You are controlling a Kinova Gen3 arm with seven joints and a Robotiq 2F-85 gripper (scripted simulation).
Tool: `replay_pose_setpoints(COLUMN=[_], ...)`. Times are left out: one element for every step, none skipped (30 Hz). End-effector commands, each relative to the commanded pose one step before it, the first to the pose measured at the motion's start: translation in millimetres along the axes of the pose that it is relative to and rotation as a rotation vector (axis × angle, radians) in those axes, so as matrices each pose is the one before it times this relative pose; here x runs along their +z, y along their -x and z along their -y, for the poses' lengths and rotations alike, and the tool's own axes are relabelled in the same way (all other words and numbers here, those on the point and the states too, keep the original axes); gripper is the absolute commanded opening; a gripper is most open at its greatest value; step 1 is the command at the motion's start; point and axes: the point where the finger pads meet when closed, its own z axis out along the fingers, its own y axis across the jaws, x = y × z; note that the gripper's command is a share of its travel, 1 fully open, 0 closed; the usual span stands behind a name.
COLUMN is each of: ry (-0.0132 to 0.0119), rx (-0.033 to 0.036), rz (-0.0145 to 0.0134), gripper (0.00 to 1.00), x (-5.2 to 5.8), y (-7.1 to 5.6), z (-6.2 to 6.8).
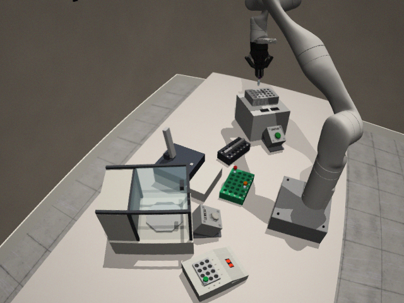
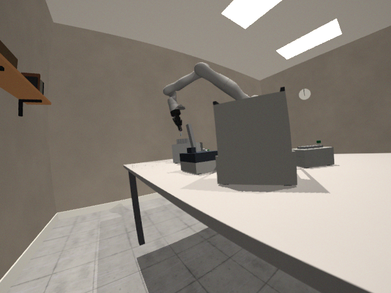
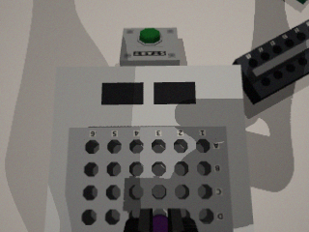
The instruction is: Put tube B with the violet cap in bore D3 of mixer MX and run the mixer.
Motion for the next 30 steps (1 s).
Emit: replay_pose_setpoints(ry=[0.00002, 0.00000, 0.00000, 0.00000, 0.00000, 0.00000, 0.00000, 0.00000, 0.00000, 0.00000, 0.00000, 0.00000, 0.00000, 0.00000, 0.00000, 0.00001, 0.00000, 0.00000, 0.00000, 0.00000, -0.00001, 0.00001, 0.00000, 0.00000, 0.00000, 0.00000, 0.00000, 0.00000, 0.00000, 0.00000], rx=[-0.00020, 0.00000, 0.00000, 0.00000, 0.00000, 0.00000, 0.00000, 0.00000, 0.00000, 0.00000, 0.00000, 0.00000, 0.00000, 0.00000, 0.00000, -0.00001, 0.00000, 0.00000, 0.00000, 0.00000, 0.00001, -0.00001, 0.00000, 0.00000, 0.00000, 0.00000, 0.00000, 0.00000, 0.00000, 0.00000], rz=[0.00215, 0.00000, 0.00000, 0.00000, 0.00000, 0.00000, 0.00000, 0.00000, 0.00000, 0.00000, 0.00000, 0.00000, 0.00000, -0.00002, -0.00001, 0.00003, 0.00000, -0.00002, 0.00001, 0.00001, -0.00006, 0.00006, 0.00000, 0.00000, 0.00000, 0.00000, 0.00000, 0.00000, 0.00000, 0.00000], gripper=[0.10, 0.10, 0.10, 0.10, 0.10, 0.10, 0.10, 0.10, 0.10, 0.10, 0.10, 0.10, 0.10, 0.10, 0.10, 0.10, 0.10, 0.10, 0.10, 0.10, 0.10, 0.10, 0.10, 0.10, 0.10, 0.10, 0.10, 0.10, 0.10, 0.10], x=[2.15, 1.30, 1.30, 1.30, 1.30, 1.30, 1.30, 1.30, 1.30, 1.30, 1.30, 0.00, 0.00, 1.26, 1.28, 1.83, 0.37, 0.10, 0.01, -0.08, -0.10, -0.15, -0.13, -0.13, -0.12, -0.10, -0.08, -0.05, 0.00, 0.00], y=[0.83, 0.28, 0.28, 0.28, 0.28, 0.28, 0.28, 0.28, 0.28, 0.28, 0.28, 0.00, 0.00, 0.31, 0.29, 0.32, 0.07, 0.06, -0.02, -0.03, -0.01, -0.06, -0.03, -0.03, -0.03, -0.01, -0.01, 0.00, 0.00, 0.00], z=[0.08, 0.00, 0.00, 0.00, 0.00, 0.00, 0.00, 0.00, 0.00, 0.00, 0.00, 0.00, 0.00, 0.00, 0.00, 0.00, 0.00, 0.00, 0.00, 0.00, 0.00, 0.00, 0.00, 0.00, 0.00, 0.01, 0.02, 0.02, 0.00, 0.00])
